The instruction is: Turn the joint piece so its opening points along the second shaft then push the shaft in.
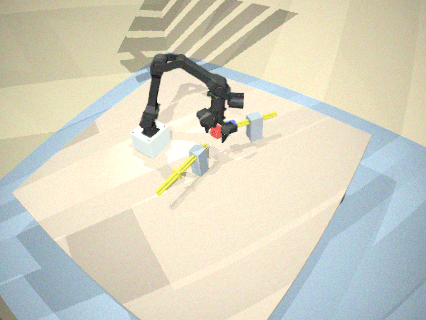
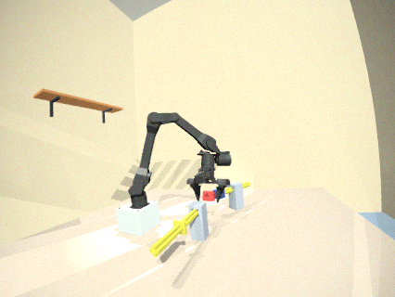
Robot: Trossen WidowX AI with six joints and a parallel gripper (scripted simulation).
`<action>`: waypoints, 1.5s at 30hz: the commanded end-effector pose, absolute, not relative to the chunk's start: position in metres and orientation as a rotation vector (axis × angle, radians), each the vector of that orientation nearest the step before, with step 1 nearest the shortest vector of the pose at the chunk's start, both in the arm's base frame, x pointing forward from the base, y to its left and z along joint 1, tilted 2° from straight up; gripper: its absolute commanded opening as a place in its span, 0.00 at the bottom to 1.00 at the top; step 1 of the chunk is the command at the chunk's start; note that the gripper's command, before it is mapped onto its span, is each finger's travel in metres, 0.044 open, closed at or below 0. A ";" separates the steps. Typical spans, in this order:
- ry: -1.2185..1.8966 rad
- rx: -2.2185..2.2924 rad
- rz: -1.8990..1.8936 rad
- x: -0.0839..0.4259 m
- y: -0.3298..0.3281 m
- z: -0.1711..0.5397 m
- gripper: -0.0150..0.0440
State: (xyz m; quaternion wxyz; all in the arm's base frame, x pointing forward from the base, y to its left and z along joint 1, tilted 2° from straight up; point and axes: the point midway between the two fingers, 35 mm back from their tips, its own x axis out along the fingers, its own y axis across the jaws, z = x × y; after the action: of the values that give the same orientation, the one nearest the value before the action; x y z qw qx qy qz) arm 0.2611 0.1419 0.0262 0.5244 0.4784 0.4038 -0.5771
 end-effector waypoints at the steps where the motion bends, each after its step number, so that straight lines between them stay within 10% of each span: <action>1: 0.968 1.144 -1.381 0.261 0.141 0.020 1.00; 7: 0.968 1.144 -1.381 0.261 0.139 0.013 1.00; 17: 0.968 1.144 -1.381 0.261 0.139 0.013 0.56; 45: 0.968 1.144 -1.381 0.261 0.139 0.013 0.56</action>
State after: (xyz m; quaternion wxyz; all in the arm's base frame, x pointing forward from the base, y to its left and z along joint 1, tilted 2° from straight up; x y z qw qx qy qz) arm 0.2611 0.1388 0.0128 0.5237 0.4786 0.4035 -0.5778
